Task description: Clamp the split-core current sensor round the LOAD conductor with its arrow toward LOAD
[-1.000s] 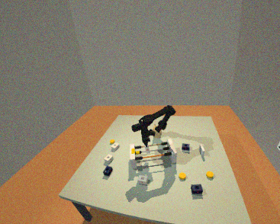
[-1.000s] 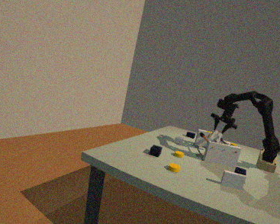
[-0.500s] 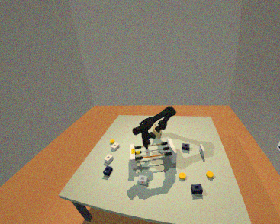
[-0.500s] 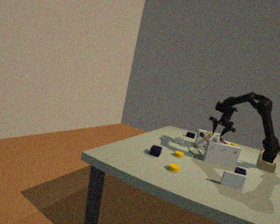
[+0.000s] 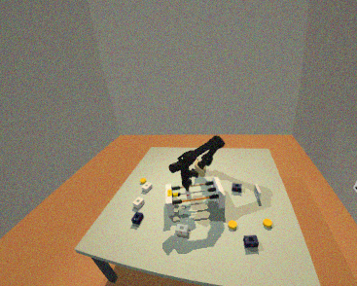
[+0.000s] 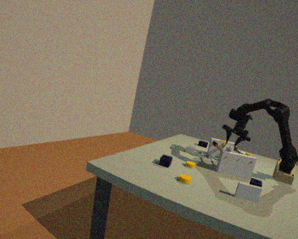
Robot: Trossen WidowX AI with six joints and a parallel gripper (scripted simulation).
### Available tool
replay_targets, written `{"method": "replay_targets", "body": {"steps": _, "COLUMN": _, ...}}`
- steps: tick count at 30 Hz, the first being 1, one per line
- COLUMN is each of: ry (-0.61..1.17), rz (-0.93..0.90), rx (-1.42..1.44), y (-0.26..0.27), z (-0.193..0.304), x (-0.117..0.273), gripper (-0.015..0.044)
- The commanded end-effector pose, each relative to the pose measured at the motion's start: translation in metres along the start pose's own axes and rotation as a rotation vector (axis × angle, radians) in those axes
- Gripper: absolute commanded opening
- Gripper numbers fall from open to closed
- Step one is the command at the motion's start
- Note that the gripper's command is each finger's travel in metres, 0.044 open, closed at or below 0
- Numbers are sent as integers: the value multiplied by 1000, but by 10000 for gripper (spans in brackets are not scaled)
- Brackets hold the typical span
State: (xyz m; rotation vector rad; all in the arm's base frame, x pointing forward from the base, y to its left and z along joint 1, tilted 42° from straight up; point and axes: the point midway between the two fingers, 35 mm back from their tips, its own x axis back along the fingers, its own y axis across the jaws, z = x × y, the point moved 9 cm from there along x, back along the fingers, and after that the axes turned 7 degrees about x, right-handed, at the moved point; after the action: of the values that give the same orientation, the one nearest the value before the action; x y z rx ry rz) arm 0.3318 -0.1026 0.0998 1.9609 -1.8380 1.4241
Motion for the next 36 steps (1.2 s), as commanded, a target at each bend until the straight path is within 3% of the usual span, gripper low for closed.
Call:
{"method": "replay_targets", "body": {"steps": 1, "ry": 2, "rz": 2, "rx": 1, "y": 0, "z": 1, "x": 1, "gripper": 0}}
{"method": "replay_targets", "body": {"steps": 36, "ry": -2, "rz": -32, "rx": 0, "y": -5, "z": 2, "x": 0, "gripper": 0}}
